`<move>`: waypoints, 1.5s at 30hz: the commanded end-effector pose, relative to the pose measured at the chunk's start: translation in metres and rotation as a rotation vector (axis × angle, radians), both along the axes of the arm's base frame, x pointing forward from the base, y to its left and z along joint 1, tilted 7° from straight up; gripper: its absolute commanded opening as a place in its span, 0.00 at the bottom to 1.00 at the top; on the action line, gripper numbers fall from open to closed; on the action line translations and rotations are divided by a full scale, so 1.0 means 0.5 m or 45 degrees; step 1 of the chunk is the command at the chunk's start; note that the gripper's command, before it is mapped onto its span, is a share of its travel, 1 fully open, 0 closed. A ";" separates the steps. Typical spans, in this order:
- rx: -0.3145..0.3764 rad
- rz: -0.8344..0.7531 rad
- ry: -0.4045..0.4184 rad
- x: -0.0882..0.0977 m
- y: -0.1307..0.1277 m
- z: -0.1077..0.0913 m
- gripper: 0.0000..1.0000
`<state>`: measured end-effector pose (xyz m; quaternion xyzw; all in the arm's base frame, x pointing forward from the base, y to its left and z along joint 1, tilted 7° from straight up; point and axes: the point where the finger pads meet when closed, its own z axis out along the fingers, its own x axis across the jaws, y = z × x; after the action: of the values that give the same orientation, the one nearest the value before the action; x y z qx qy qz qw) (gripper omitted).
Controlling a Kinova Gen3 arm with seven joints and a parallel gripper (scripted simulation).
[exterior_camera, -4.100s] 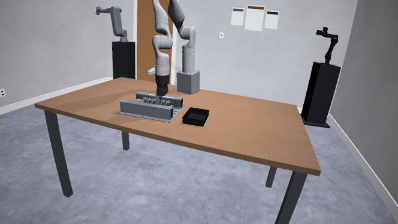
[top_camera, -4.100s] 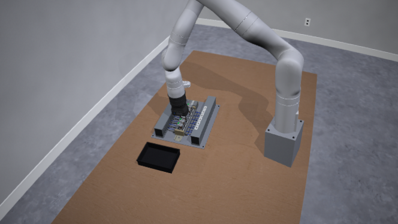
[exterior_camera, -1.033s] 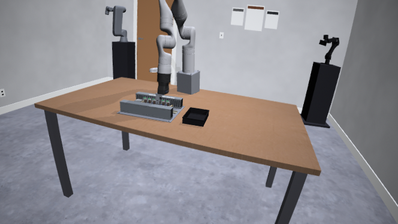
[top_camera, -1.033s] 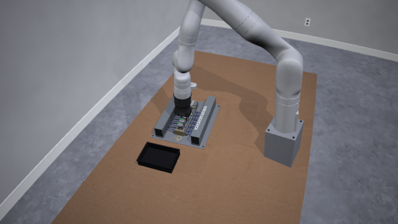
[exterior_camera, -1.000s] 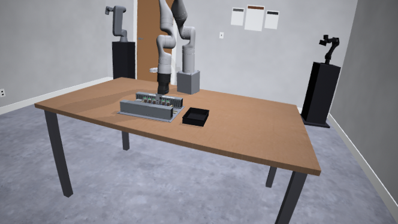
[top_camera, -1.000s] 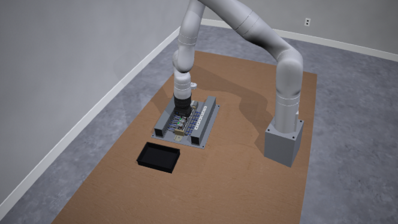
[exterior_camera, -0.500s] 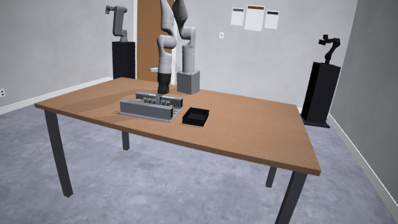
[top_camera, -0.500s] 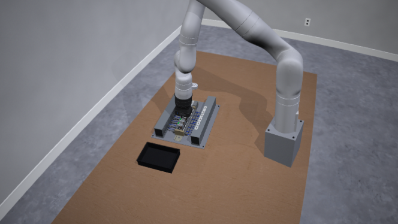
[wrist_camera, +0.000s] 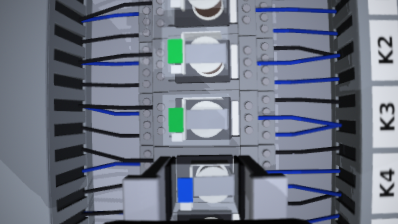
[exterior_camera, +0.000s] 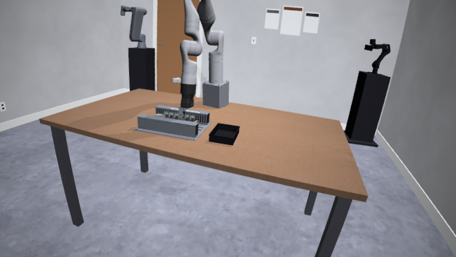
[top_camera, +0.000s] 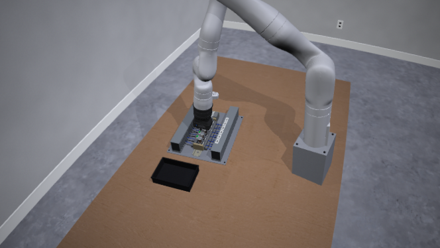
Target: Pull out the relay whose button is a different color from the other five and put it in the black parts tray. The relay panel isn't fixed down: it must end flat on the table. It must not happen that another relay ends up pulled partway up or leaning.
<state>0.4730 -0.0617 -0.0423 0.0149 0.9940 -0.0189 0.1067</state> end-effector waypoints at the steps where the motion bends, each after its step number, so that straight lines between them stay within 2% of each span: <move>1: 0.001 -0.001 0.016 0.002 0.000 0.002 0.00; 45: 0.004 -0.003 0.093 0.006 0.000 0.003 0.00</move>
<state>0.4751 -0.0618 -0.0416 0.0156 0.9972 -0.0181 0.0705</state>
